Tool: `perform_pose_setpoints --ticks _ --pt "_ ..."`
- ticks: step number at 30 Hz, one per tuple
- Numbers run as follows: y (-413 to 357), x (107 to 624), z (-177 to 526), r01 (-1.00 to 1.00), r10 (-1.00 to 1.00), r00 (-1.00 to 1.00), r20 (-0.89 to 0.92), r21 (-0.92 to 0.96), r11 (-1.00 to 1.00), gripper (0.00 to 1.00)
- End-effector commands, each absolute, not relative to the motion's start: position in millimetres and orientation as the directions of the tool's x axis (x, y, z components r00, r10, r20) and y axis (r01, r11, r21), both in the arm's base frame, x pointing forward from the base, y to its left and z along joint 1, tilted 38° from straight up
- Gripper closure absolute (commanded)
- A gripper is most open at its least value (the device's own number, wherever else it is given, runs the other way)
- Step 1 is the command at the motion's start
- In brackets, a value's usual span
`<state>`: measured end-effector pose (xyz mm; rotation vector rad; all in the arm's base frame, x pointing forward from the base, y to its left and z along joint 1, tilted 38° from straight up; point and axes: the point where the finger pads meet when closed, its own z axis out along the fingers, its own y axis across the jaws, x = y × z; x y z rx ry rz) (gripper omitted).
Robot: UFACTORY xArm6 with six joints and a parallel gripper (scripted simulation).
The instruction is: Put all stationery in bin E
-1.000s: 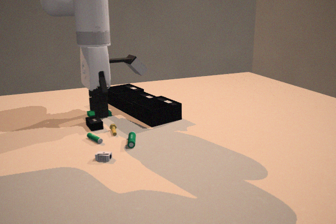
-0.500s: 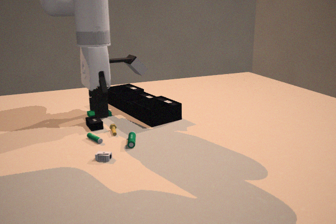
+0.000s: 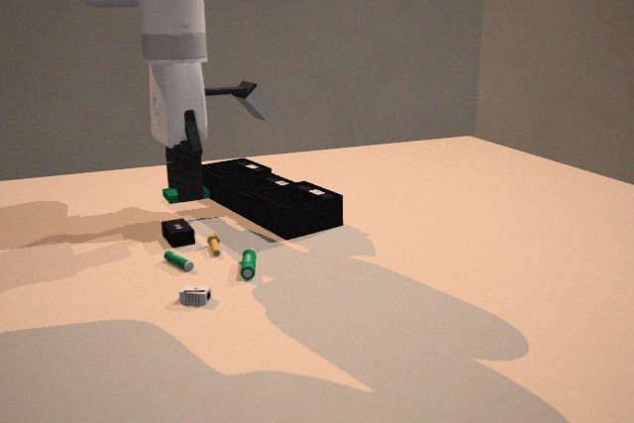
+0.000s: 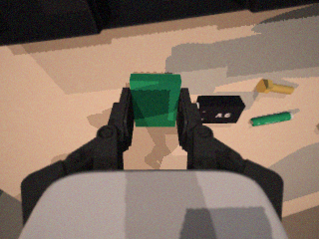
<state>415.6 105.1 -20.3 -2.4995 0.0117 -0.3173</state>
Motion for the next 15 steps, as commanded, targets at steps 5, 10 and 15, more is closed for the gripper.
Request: perform_pose_setpoints --ticks 5,10,15 --pt "91 411 0 0.065 -0.082 0.971 0.225 -0.579 -0.813 1.0" --pt "87 409 5 0.065 -0.082 0.971 0.225 -0.579 -0.813 1.0" --pt "87 409 5 0.065 -0.082 0.971 0.225 -0.579 -0.813 1.0"
